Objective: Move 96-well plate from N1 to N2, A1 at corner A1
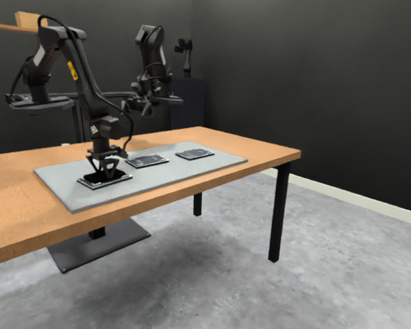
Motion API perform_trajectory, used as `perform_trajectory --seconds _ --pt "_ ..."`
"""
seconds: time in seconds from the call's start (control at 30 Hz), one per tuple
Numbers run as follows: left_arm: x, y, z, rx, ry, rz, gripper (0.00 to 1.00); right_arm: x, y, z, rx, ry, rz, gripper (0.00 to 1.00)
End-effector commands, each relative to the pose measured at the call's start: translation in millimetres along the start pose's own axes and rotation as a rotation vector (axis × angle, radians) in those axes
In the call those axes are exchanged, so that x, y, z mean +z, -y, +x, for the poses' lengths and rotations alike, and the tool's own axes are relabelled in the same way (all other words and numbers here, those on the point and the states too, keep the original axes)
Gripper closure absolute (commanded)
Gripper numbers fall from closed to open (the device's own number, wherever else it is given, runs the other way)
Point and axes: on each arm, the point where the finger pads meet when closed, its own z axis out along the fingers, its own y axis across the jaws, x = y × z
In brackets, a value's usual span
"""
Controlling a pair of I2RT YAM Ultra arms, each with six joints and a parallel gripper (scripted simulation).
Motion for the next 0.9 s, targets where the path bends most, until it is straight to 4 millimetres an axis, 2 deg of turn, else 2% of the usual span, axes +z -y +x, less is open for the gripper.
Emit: perform_trajectory --seconds 0.0,0.17,0.27,0.33,0.53,0.57,0.87 --pt "-1 0 -1 -0.005 0.006 -0.005 0.0 9 4 -1 0.002 0.009 0.009 0.22" --pt "-1 0 -1 -0.005 0.006 -0.005 0.0 -3 1 -1 0.003 0.007 -0.003 0.22" --pt "-1 0 -1 -0.005 0.006 -0.005 0.0 -3 2 -1 0.004 0.006 0.002 0.22" --pt "-1 0 -1 -0.005 0.006 -0.005 0.0 -3 3 -1 0.002 0.006 0.003 0.0" --pt "-1 0 -1 -0.005 0.006 -0.005 0.0 -14 9 -7 -0.004 0.004 0.002 0.0" --pt "-1 0 -1 -0.005 0.006 -0.005 0.0 -14 4 -6 -0.006 0.001 -0.009 0.0" --pt "-1 0 -1 -0.005 0.006 -0.005 0.0 -27 0 -6 -0.005 0.0 -0.007 0.0"
